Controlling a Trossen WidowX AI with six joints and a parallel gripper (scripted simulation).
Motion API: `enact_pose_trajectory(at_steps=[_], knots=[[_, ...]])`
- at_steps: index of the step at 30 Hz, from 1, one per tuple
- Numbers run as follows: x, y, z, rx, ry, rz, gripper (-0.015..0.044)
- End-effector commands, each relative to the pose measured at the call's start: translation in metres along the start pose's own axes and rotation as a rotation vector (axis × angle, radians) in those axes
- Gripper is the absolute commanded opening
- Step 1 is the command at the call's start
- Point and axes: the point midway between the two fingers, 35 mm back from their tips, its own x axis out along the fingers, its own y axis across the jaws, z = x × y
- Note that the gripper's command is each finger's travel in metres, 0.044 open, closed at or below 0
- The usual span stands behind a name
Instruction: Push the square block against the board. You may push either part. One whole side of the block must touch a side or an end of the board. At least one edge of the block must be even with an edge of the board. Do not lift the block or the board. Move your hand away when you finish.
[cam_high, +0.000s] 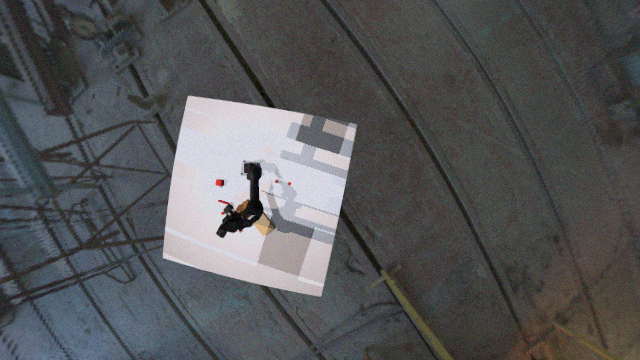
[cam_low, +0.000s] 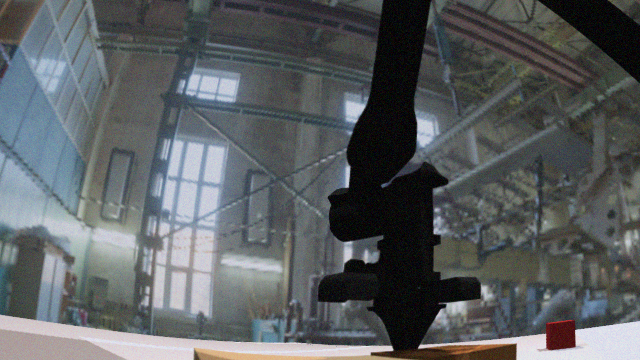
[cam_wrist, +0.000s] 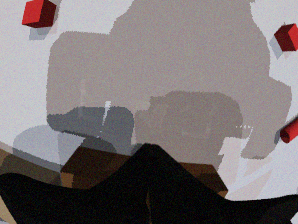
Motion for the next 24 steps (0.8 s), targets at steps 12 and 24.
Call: enact_pose_trajectory(at_steps=[12,24], knots=[[0.005,-0.002,-0.029,0.012,0.019,-0.003,0.0000],[0.005,-0.003,-0.042,0.012,0.020,-0.003,0.0000]])
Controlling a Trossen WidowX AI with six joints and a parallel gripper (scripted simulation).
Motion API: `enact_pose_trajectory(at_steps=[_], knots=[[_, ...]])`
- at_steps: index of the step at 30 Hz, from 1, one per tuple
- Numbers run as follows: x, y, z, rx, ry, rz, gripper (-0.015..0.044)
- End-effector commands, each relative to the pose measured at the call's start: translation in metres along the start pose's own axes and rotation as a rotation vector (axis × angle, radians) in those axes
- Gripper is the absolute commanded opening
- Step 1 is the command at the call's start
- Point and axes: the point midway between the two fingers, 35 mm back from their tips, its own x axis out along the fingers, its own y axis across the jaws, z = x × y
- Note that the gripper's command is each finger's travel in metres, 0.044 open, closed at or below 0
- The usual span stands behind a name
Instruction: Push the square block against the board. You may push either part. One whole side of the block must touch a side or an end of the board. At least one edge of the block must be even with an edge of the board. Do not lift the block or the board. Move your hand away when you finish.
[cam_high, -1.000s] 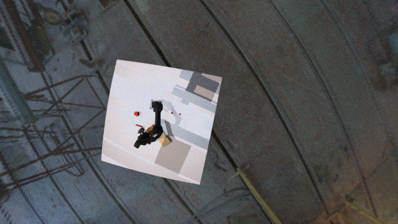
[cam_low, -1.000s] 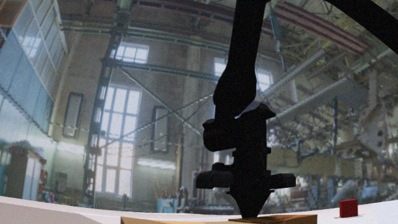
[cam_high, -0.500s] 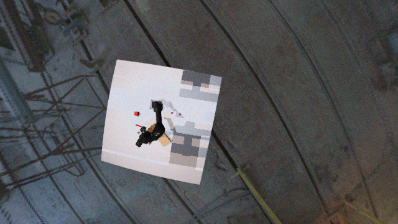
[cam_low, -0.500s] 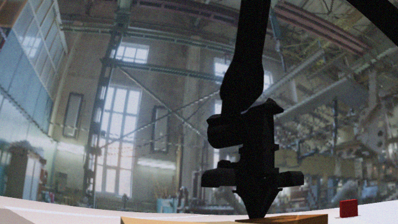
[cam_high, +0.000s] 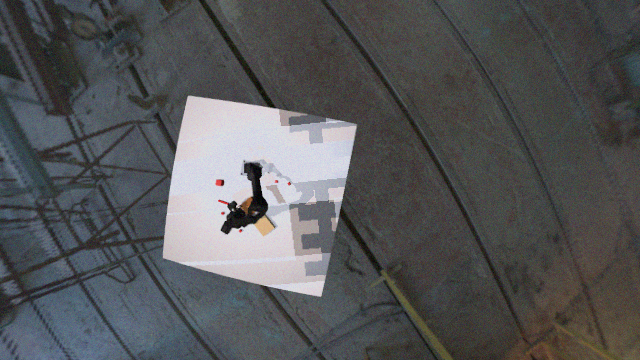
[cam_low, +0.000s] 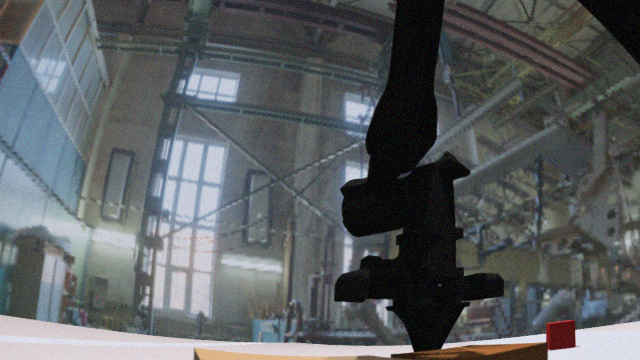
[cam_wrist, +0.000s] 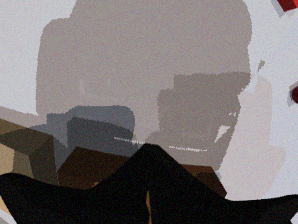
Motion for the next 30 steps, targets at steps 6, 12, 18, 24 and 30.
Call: enact_pose_trajectory(at_steps=[6,12,18,24,30], knots=[[0.004,0.000,0.004,0.010,0.015,-0.003,0.0000],[0.004,0.000,0.014,0.009,0.015,-0.003,0.0000],[0.004,0.001,0.024,0.009,0.014,-0.003,0.0000],[0.004,0.001,0.033,0.008,0.014,-0.003,0.0000],[0.004,0.001,0.043,0.008,0.013,-0.003,0.0000]])
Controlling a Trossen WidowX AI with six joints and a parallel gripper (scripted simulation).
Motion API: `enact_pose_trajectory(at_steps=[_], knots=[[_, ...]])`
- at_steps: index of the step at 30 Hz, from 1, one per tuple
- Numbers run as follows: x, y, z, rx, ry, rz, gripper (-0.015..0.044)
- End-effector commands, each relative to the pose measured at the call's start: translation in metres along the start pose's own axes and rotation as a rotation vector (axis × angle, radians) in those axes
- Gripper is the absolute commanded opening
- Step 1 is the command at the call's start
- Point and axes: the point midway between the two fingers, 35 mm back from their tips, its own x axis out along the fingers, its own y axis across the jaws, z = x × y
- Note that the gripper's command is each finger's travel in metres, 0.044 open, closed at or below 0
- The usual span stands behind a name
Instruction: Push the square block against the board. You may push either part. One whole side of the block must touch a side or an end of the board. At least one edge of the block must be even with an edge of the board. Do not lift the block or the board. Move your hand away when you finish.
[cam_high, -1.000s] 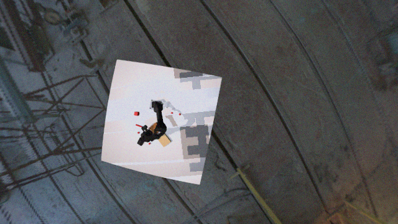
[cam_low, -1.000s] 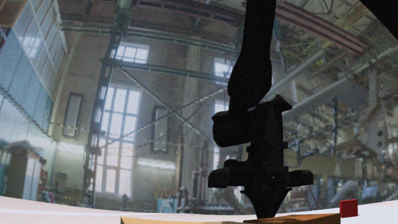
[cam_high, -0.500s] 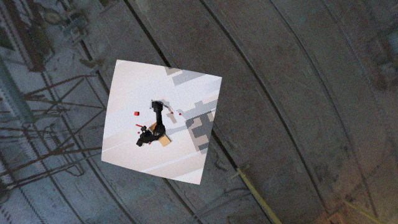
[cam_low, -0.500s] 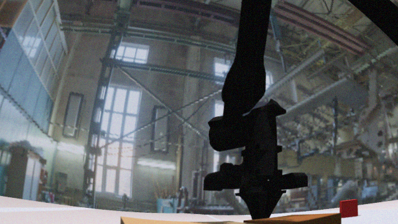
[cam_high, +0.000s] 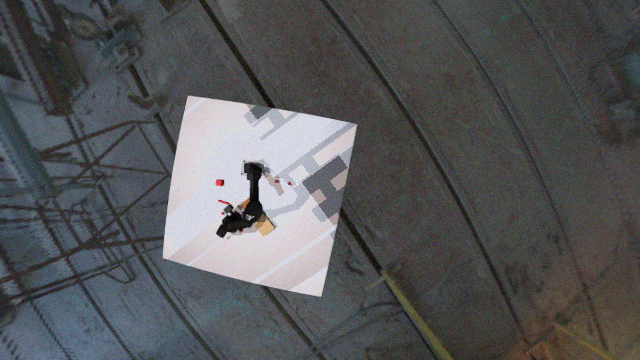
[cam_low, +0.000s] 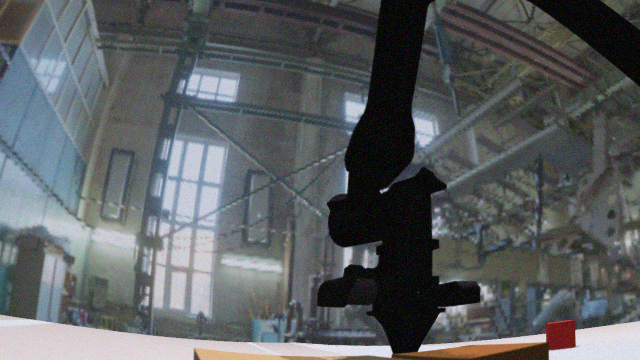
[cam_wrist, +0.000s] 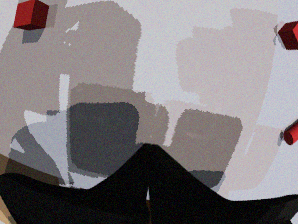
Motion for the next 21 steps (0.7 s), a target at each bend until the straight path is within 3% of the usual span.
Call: enact_pose_trajectory(at_steps=[1,4,8,14,21], knots=[[0.001,-0.001,0.006,-0.003,0.003,-0.004,0.0000],[-0.003,0.000,0.005,0.000,0.000,0.000,0.0000],[-0.051,0.000,0.006,-0.003,0.001,-0.006,0.0000],[-0.055,0.001,0.007,0.003,-0.015,0.007,0.0000],[-0.063,0.015,-0.070,0.001,-0.006,0.001,0.0000]])
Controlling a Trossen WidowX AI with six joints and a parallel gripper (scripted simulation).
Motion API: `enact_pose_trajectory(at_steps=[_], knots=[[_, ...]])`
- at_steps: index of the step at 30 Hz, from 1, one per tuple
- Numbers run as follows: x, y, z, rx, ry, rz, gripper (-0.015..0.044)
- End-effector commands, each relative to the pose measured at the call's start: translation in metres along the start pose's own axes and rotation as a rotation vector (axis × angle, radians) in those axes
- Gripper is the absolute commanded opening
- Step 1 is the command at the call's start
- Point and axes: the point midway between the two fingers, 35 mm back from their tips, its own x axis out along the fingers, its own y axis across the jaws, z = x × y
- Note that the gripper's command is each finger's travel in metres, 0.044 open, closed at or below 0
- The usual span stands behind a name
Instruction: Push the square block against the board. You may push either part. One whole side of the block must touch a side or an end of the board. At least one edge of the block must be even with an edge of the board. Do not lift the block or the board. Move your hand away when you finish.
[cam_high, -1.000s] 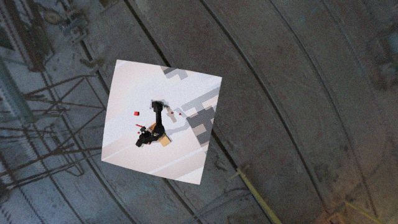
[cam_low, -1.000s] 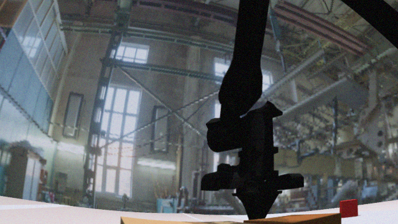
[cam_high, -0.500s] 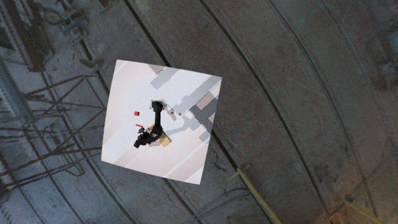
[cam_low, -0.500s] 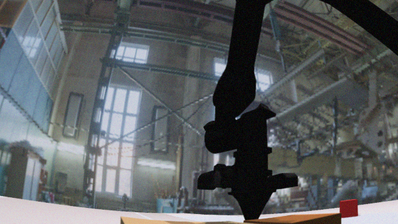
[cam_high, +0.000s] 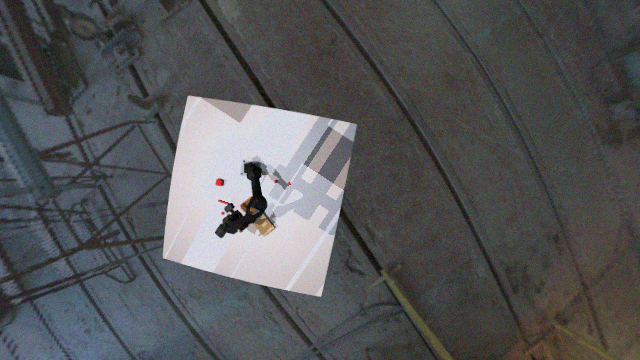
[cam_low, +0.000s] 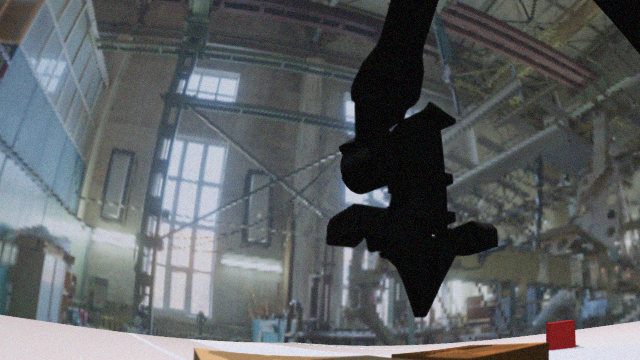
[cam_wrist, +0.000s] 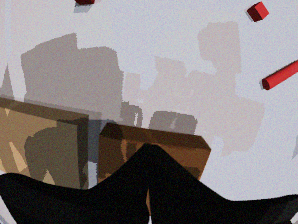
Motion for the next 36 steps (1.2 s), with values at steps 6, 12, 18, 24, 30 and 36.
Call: enact_pose_trajectory(at_steps=[6,12,18,24,30,36], knots=[[0.000,-0.001,-0.105,-0.007,0.010,-0.001,0.0000],[0.006,-0.013,-0.144,-0.009,0.017,-0.003,0.0000],[0.041,-0.013,-0.144,-0.009,0.016,-0.003,0.0000],[0.060,-0.013,-0.147,-0.009,0.020,0.001,0.0000],[0.060,-0.013,-0.142,-0.009,0.020,0.001,0.0000],[0.061,-0.012,-0.133,-0.009,0.018,0.000,0.0000]])
